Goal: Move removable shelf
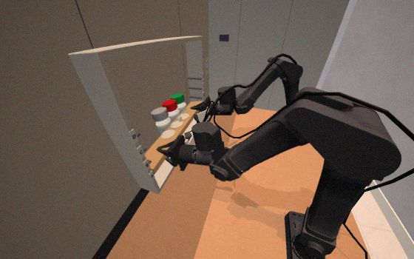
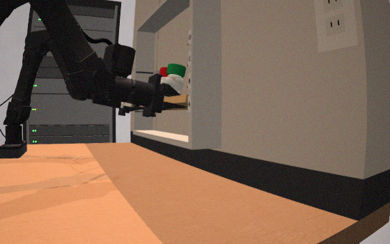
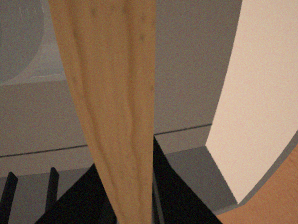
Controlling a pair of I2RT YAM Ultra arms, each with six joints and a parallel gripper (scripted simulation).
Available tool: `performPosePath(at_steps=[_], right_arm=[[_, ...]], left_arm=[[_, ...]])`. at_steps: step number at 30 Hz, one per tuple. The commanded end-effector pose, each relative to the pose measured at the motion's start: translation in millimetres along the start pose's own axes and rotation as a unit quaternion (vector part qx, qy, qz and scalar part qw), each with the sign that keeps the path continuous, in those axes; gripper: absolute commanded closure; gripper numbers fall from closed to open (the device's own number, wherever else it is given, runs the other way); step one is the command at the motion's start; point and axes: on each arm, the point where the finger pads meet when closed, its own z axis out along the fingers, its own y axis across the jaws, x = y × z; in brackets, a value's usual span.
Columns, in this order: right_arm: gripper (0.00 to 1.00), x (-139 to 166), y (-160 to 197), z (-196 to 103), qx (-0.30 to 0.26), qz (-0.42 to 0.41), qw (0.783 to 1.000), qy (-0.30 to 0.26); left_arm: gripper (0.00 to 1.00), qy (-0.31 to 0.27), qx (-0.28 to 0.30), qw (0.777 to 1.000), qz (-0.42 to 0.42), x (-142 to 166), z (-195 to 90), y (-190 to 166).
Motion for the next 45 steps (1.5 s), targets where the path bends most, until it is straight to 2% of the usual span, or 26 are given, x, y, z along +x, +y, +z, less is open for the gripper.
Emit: performPosePath(at_steps=[1, 13, 28, 45], right_arm=[[1.0, 4.7, -75.1, -1.8, 0.085, 0.01, 0.996, 0.005], [1.0, 4.7, -75.1, -1.8, 0.085, 0.01, 0.996, 0.005], [1.0, 3.3, -2.9, 10.7, 0.085, 0.01, 0.996, 0.005], [1.0, 3.2, 0.4, 11.2, 0.085, 0.01, 0.996, 0.005]], left_arm=[[1.0, -0.002, -0.091, 0.996, -0.007, 0.3, 0.0, 74.8], [1.0, -0.002, -0.091, 0.996, -0.007, 0.3, 0.0, 74.8], [1.0, -0.002, -0.091, 0.996, -0.007, -0.8, 13.3, 2.7], [1.0, -0.002, -0.091, 0.996, -0.007, -0.9, 13.9, -0.6]])
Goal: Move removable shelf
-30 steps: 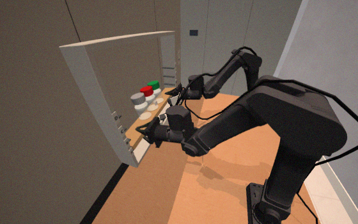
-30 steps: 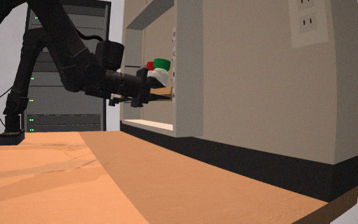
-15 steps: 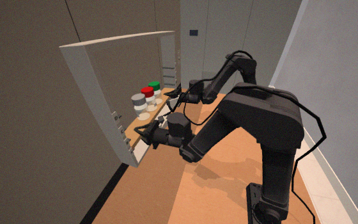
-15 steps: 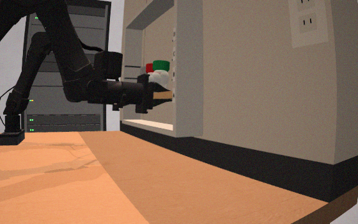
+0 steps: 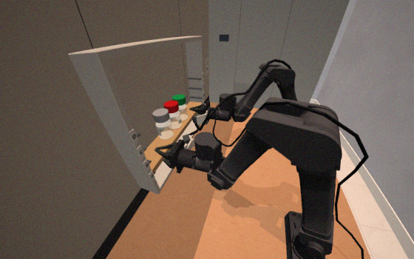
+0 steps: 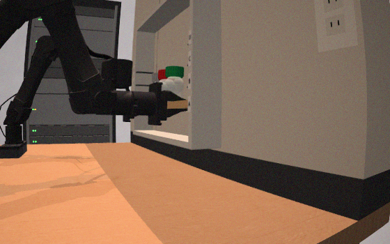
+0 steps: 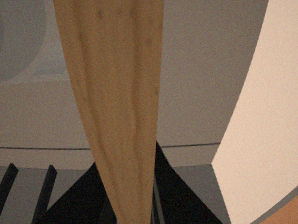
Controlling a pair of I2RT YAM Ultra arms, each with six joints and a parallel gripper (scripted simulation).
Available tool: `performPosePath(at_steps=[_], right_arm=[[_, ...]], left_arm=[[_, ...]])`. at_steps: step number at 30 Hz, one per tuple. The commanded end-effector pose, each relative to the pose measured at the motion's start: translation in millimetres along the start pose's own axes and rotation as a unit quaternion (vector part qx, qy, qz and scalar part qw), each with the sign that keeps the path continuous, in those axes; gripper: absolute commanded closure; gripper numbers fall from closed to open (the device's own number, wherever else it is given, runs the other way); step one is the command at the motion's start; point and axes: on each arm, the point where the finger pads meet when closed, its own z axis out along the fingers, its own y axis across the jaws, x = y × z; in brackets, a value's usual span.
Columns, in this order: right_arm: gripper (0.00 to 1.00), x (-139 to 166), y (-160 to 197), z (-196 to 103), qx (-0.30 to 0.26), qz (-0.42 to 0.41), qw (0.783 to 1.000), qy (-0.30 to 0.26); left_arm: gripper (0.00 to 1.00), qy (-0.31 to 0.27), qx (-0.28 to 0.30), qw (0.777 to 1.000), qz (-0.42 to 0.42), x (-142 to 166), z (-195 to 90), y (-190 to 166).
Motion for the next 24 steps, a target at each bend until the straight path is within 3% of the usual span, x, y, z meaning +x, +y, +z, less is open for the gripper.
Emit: performPosePath(at_steps=[1, 19, 24], right_arm=[[1.0, 1.9, -4.8, 2.0, 0.01, 0.002, 1.0, -0.001], [1.0, 1.9, -1.4, 2.1, 0.01, 0.002, 1.0, -0.001], [0.89, 1.9, -1.4, 2.1, 0.01, 0.002, 1.0, -0.001]], left_arm=[[1.0, -0.003, -0.01, 1.0, 0.002, 0.3, 1.9, 4.8], [1.0, -0.003, -0.01, 1.0, 0.002, 0.3, 2.0, 1.4], [0.89, -0.003, -0.01, 1.0, 0.002, 0.3, 2.0, 1.4]])
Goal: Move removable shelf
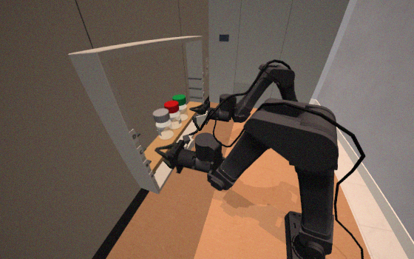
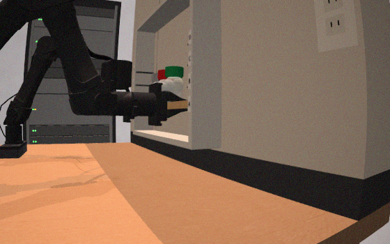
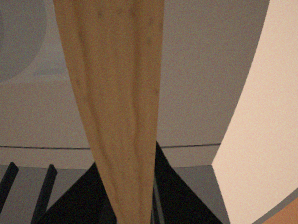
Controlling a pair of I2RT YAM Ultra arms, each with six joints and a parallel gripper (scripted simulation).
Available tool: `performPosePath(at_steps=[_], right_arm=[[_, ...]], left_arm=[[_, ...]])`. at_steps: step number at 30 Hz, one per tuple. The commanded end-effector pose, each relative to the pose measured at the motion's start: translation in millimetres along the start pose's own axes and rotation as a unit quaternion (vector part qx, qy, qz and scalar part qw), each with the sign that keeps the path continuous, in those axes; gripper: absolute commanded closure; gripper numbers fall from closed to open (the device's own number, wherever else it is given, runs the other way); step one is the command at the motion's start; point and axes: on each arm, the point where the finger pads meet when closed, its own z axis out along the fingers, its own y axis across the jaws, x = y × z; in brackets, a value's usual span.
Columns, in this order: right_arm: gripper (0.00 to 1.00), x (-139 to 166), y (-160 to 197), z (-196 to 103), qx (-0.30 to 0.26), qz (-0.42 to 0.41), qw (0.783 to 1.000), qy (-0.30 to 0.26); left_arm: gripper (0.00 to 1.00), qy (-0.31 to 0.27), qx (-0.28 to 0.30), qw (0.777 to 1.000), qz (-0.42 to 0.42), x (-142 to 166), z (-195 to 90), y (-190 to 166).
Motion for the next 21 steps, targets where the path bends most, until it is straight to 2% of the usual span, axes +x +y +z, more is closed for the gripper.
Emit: performPosePath(at_steps=[1, 10, 12, 21], right_arm=[[0.87, 1.9, -1.8, 2.0, 0.004, 0.001, 1.0, -0.001], [0.67, 1.9, -1.8, 2.0, 0.004, 0.001, 1.0, -0.001], [0.67, 1.9, -1.8, 2.0, 0.004, 0.001, 1.0, -0.001], [0.47, 1.9, -1.8, 2.0, 0.004, 0.001, 1.0, -0.001]], left_arm=[[0.87, -0.003, -0.005, 1.0, 0.002, 0.3, 1.9, 1.8], [0.67, -0.003, -0.005, 1.0, 0.002, 0.3, 1.9, 1.8], [0.67, -0.003, -0.005, 1.0, 0.002, 0.3, 1.9, 1.8], [0.47, -0.003, -0.005, 1.0, 0.002, 0.3, 1.9, 1.8]])
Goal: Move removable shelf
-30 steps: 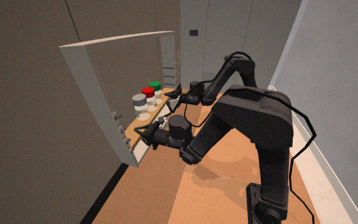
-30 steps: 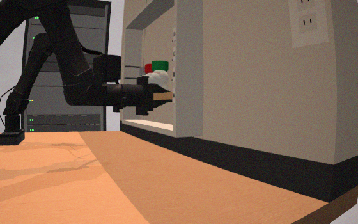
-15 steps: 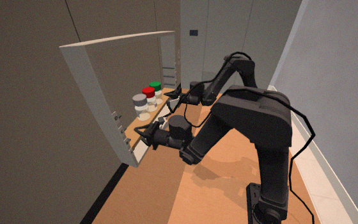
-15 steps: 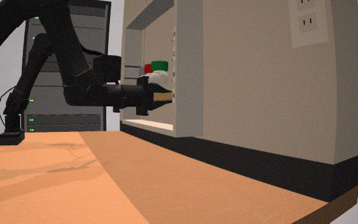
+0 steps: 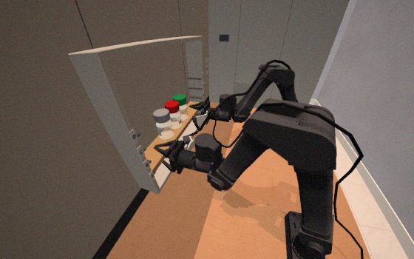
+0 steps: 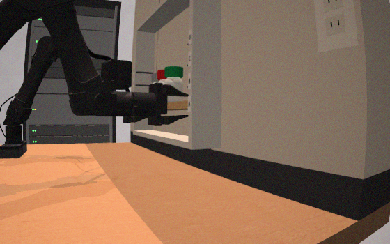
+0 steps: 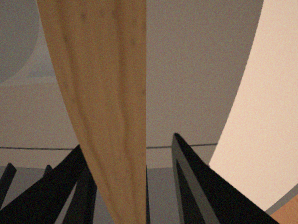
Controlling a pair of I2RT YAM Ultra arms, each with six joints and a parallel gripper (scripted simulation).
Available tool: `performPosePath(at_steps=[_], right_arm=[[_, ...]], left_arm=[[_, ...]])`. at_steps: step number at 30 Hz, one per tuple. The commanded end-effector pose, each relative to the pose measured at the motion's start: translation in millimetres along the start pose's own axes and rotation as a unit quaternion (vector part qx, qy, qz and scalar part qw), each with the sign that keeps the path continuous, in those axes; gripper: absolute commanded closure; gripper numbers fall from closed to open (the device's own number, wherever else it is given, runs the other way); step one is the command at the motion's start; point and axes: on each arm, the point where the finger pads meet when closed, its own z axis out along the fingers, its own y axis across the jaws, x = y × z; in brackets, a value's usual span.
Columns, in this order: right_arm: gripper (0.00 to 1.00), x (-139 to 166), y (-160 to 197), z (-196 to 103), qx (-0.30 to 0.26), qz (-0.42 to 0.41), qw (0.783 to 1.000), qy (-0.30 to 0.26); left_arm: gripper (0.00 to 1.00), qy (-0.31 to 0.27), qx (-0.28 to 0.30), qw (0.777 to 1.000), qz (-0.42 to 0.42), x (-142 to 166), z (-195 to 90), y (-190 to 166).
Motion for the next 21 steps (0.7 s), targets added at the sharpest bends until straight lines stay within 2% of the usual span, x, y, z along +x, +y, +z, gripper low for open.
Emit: performPosePath(at_steps=[1, 6, 8, 21], right_arm=[[0.44, 1.8, -2.0, 2.0, 0.004, 0.001, 1.0, -0.001], [0.33, 1.8, -2.0, 2.0, 0.004, 0.001, 1.0, -0.001], [0.33, 1.8, -2.0, 2.0, 0.004, 0.001, 1.0, -0.001], [0.04, 1.8, -2.0, 2.0, 0.004, 0.001, 1.0, -0.001]], left_arm=[[0.44, -0.003, -0.008, 1.0, 0.0, 0.5, 1.8, 5.2], [0.33, -0.003, -0.008, 1.0, 0.0, 0.5, 1.8, 5.2], [0.33, -0.003, -0.008, 1.0, 0.0, 0.5, 1.8, 5.2], [0.04, -0.003, -0.008, 1.0, 0.0, 0.5, 1.8, 5.2]])
